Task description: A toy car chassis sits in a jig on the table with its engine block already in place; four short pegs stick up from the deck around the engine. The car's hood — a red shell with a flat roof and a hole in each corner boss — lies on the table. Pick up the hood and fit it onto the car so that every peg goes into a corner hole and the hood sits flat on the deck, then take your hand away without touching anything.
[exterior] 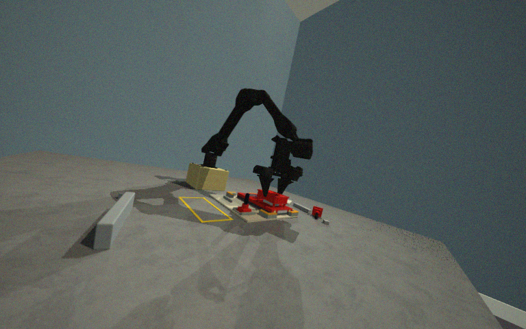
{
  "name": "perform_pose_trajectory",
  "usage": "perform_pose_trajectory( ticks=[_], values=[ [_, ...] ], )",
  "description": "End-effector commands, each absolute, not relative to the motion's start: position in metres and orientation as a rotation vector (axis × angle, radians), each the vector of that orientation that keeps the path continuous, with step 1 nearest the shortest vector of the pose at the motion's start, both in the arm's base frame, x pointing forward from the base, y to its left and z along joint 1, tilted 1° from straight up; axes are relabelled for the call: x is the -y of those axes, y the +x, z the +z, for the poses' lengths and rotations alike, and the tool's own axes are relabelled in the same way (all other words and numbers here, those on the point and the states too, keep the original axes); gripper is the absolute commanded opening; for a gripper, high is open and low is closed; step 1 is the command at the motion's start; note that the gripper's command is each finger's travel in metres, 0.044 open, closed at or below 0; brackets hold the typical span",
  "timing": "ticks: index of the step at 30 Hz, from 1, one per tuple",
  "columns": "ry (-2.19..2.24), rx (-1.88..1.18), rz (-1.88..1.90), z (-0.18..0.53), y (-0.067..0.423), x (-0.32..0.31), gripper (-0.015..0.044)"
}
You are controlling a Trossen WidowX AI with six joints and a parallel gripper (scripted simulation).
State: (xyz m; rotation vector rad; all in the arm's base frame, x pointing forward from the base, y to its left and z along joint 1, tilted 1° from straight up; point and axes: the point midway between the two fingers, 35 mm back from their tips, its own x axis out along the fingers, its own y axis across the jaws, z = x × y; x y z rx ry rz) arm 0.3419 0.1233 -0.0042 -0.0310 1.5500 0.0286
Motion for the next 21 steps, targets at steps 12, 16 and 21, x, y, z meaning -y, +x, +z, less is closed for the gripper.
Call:
perform_pose_trajectory(
  ticks=[12,16,21],
  values=[
    [-0.028,-1.550,0.028,-0.0133,0.3419,-0.1238,0.0000],
    [-0.028,-1.550,0.028,-0.0154,0.3418,-0.1238,0.0000],
    [-0.027,-1.550,0.028,-0.0174,0.3421,-0.1239,0.0000]
  ],
)
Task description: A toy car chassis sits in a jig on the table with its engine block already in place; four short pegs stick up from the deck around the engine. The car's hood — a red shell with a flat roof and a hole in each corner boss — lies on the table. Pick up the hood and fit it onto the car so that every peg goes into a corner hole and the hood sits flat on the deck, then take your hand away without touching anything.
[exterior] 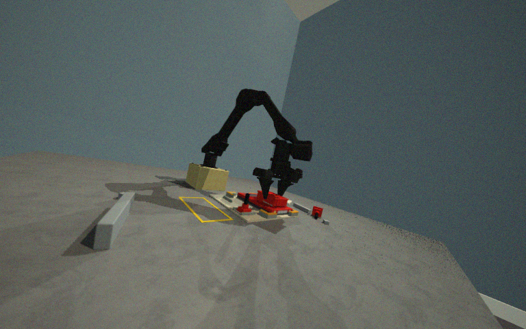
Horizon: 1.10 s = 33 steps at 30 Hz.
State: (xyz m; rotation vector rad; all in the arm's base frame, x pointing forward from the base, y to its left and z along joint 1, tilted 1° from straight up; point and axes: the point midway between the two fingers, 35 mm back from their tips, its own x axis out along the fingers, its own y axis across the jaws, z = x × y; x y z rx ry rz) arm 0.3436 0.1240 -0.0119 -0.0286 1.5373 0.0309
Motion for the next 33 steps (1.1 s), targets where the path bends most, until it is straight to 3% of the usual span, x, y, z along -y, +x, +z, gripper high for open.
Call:
perform_pose_trajectory(
  ticks=[1,13,29,33],
  values=[
    [-0.027,-1.551,0.028,-0.0176,0.3421,-0.1239,0.0000],
    [-0.030,-1.545,0.028,-0.0167,0.3428,-0.1237,0.0000],
    [-0.030,-1.546,0.028,-0.0173,0.3428,-0.1237,0.0420],
    [-0.030,-1.546,0.028,-0.0149,0.3430,-0.1237,0.0440]
  ],
)
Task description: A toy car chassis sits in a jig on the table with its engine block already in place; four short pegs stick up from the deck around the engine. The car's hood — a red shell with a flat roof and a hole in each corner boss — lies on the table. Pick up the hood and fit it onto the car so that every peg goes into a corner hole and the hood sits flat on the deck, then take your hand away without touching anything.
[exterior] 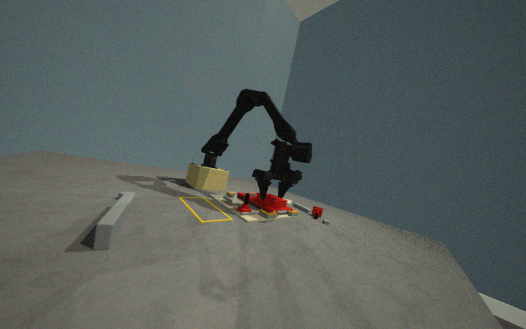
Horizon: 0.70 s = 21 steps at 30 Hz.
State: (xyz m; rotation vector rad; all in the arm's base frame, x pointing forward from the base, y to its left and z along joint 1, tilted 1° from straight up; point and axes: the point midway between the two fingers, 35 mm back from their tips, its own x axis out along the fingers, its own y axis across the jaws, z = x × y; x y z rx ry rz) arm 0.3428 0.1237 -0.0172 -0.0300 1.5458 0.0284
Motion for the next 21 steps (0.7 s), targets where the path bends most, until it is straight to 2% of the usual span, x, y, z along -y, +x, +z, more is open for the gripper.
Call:
perform_pose_trajectory(
  ticks=[1,8,21],
  values=[
    [-0.030,-1.546,0.029,-0.011,0.343,-0.124,0.0440],
    [-0.023,-1.551,0.036,0.055,0.342,-0.123,0.0440],
    [-0.022,-1.551,0.036,0.057,0.342,-0.123,0.0440]
  ],
)
